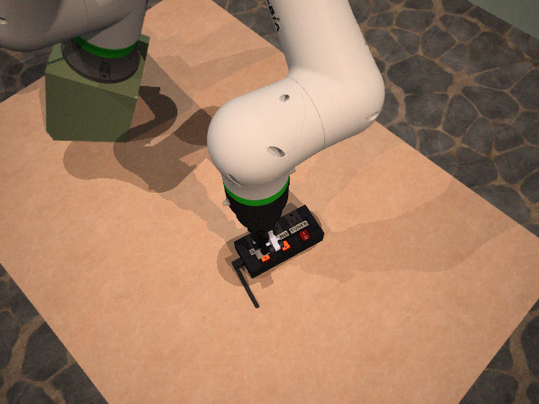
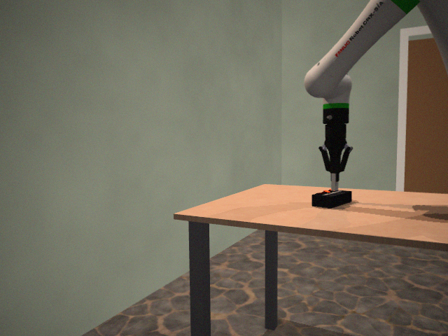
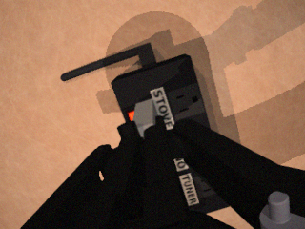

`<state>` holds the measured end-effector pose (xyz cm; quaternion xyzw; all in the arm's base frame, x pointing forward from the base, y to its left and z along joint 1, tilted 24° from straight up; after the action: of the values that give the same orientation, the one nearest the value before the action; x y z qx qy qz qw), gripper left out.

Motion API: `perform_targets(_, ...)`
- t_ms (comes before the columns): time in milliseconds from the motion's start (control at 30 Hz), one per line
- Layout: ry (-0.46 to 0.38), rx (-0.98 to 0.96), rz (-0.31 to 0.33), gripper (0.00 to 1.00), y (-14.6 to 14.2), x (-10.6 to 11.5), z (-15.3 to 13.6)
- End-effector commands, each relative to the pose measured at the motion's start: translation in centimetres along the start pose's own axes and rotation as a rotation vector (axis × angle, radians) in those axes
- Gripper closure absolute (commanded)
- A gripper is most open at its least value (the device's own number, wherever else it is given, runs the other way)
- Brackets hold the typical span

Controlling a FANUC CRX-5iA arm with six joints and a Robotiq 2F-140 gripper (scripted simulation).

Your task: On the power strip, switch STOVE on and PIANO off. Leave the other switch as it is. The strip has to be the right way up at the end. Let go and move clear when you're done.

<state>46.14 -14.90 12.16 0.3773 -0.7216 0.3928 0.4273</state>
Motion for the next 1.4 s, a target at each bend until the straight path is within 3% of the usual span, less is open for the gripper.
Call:
perform_targets(0,0.0,0.0,0.0,1.0,0.0,0.0,0.0)
perform_targets(400,0.0,0.0,0.0,1.0,0.0,0.1,0.0)
perform_targets(967,0.0,0.0,0.0,1.0,0.0,3.7,0.0)
perform_targets(1367,0.0,0.0,0.0,1.0,0.0,3.9,0.0)
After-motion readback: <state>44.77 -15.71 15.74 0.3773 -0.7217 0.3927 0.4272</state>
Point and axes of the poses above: the point where the finger pads meet when closed, its own x axis back along the fingers, its own y axis across the jaws, z = x × y, the point moved 10 cm from there along x, back along the fingers, and after that the axes turned 5 degrees about x, right-handed, at the moved point
